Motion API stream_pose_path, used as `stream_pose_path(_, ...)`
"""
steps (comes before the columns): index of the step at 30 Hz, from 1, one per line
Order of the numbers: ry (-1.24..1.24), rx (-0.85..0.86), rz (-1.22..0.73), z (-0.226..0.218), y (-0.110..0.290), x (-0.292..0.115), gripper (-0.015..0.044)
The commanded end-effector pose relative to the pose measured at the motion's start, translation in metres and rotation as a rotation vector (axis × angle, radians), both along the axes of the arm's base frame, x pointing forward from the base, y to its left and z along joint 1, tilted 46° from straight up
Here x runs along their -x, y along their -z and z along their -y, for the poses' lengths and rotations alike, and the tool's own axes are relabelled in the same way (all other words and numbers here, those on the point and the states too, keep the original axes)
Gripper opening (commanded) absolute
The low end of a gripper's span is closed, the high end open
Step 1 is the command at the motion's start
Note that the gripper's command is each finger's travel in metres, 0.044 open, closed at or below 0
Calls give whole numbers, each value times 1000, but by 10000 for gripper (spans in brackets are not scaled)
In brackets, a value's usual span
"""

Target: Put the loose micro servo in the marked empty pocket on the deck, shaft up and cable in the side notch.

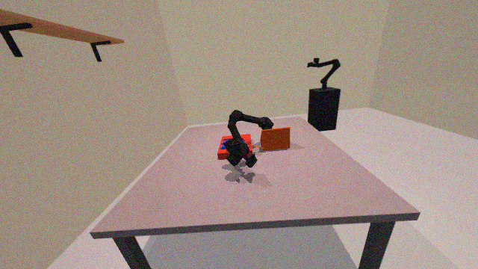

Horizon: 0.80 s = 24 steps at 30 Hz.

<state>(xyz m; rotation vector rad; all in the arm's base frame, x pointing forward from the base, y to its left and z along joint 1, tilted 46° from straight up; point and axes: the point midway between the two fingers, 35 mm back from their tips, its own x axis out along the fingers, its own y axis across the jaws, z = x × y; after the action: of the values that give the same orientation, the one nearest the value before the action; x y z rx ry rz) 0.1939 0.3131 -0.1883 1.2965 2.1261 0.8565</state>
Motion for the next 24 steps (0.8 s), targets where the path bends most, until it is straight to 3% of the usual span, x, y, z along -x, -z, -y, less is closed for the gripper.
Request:
stream_pose_path(1, 1, 0, 3, 0, 0, 0, 426)
stream_pose_path(24, 91, 89, 373, -24, 5, -39, 440)
